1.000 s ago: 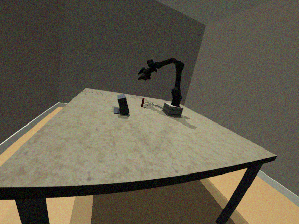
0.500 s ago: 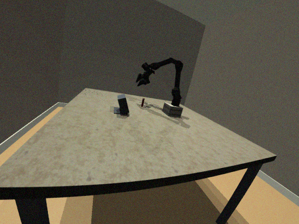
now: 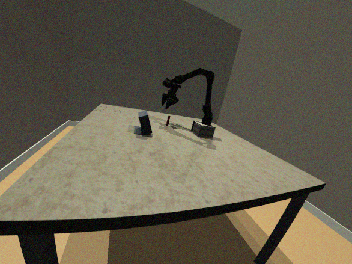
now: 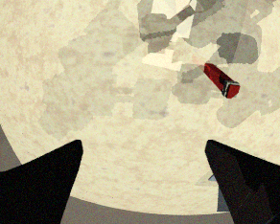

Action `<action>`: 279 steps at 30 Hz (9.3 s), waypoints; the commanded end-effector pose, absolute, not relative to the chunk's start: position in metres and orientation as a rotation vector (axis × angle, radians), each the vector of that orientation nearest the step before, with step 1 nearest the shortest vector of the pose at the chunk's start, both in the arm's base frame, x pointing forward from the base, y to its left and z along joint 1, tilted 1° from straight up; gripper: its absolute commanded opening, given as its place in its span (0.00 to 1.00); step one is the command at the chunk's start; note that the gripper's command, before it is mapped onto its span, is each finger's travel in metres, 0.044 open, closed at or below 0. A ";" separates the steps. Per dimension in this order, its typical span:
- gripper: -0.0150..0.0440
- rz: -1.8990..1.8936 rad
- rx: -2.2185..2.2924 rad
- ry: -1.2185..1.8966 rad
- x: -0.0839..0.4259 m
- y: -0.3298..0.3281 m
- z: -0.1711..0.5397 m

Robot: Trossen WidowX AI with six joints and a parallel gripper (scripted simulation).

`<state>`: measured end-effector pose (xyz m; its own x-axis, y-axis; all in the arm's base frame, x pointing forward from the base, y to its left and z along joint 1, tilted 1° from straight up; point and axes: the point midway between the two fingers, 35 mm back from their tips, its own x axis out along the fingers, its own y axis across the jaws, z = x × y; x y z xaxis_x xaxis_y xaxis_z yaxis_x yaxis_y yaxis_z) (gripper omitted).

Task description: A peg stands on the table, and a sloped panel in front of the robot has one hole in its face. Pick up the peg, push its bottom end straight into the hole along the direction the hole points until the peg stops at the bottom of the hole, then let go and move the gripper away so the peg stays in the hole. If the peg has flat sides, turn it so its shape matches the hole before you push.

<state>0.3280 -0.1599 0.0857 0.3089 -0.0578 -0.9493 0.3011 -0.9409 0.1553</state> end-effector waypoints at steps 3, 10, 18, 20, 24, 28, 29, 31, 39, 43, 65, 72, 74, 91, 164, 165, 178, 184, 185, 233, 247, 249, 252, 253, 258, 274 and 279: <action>1.00 -1.807 2.188 0.282 0.312 -0.133 0.070; 1.00 -1.938 2.069 0.345 0.295 -0.104 0.057; 1.00 -1.980 2.023 0.364 0.288 -0.094 0.053; 1.00 -1.980 2.023 0.364 0.288 -0.094 0.051; 1.00 -1.980 2.023 0.364 0.289 -0.094 0.045; 1.00 -1.980 2.023 0.364 0.290 -0.094 0.038; 1.00 -1.980 2.023 0.364 0.290 -0.094 0.037; 1.00 -1.980 2.023 0.364 0.290 -0.094 0.033; 1.00 -1.981 2.023 0.364 0.291 -0.095 0.020; 1.00 -1.981 2.023 0.364 0.291 -0.095 0.014; 0.78 -1.976 2.027 0.370 0.291 -0.094 -0.007; 0.47 -1.976 2.027 0.370 0.291 -0.094 -0.007; 0.38 -1.976 2.027 0.370 0.291 -0.094 -0.007; 0.25 -1.976 2.027 0.370 0.291 -0.094 -0.007; 0.25 -1.338 1.620 0.671 0.328 -0.047 0.036; 0.25 -1.327 1.611 0.675 0.329 -0.046 0.035; 0.25 -1.178 1.493 0.715 0.336 -0.033 0.029; 0.25 -1.111 1.438 0.729 0.339 -0.026 0.027; 0.25 -1.100 1.428 0.731 0.339 -0.025 0.026; 0.25 -0.613 0.967 0.753 0.348 0.028 0.016; 0.25 -0.488 0.831 0.734 0.346 0.044 0.016; 0.25 -0.470 0.811 0.730 0.345 0.046 0.016; 0.25 -0.445 0.782 0.724 0.345 0.049 0.016; 0.25 -0.436 0.773 0.722 0.344 0.050 0.016; 0.25 -0.395 0.724 0.711 0.343 0.056 0.017; 0.25 -0.268 0.571 0.668 0.337 0.072 0.020; 0.25 -0.231 0.524 0.653 0.335 0.077 0.021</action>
